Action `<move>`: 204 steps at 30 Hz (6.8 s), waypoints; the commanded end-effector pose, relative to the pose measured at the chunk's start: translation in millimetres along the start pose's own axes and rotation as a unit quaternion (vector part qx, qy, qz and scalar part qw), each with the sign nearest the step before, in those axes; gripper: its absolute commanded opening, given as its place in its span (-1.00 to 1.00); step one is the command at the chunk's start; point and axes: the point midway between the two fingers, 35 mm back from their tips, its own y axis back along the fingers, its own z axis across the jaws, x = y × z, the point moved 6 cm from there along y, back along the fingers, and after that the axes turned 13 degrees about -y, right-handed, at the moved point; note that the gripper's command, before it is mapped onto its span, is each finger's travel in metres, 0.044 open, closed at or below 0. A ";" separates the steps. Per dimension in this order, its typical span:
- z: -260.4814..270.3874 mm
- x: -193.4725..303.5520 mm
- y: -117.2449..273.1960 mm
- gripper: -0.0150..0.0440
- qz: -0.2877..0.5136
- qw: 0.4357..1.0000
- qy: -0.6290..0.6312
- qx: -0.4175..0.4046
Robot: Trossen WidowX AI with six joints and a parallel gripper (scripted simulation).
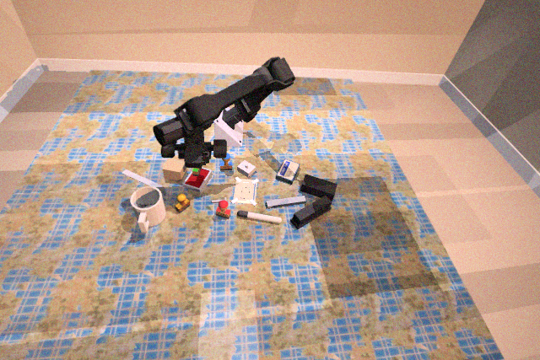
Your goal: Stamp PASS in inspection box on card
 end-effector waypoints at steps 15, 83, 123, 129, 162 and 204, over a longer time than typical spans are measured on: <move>-0.1 -0.1 29.4 -0.49 -0.004 1.000 0.005 0.004; 164.6 -25.0 11.4 -0.49 -0.007 0.999 0.048 0.003; 165.7 -24.6 -15.1 -0.49 -0.010 0.999 0.048 0.003; 165.9 -24.4 -19.0 -0.49 -0.010 0.999 0.048 0.003; 166.8 -22.8 -34.0 -0.49 -0.011 0.999 0.048 0.002; 166.9 -22.8 -38.0 -0.49 -0.011 0.999 0.048 0.002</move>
